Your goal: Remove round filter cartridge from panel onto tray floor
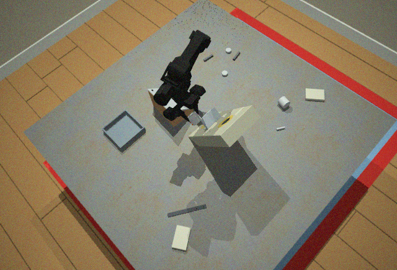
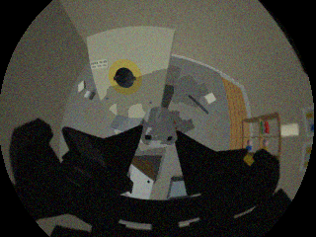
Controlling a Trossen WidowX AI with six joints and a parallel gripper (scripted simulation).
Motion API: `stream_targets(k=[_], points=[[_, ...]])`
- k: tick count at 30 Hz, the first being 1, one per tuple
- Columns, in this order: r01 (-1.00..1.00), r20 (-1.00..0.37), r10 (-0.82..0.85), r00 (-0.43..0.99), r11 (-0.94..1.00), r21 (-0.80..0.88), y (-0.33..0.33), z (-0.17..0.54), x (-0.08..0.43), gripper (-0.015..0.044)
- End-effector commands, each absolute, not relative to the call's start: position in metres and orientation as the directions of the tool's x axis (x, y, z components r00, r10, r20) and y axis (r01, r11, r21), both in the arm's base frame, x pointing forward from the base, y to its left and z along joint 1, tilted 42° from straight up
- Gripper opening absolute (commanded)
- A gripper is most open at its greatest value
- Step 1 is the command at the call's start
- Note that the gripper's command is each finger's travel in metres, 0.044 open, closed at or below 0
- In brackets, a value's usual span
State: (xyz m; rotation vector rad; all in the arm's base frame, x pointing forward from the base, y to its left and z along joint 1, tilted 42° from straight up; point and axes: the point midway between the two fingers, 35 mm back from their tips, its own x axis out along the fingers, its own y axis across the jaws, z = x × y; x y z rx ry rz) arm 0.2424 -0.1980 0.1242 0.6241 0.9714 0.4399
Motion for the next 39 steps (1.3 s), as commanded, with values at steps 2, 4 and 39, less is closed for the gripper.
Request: stream_targets(k=[2,4,39], points=[[0.023,-0.659,0.572,0.489,0.747,0.665,-0.209,0.116,0.235,0.0],[0.104,-0.69,0.546,0.476,0.744,0.66,-0.219,0.107,0.228,0.0],[0.92,-0.959,0.206,0.193,0.301,0.25,-0.327,-0.011,0.097,0.0]])
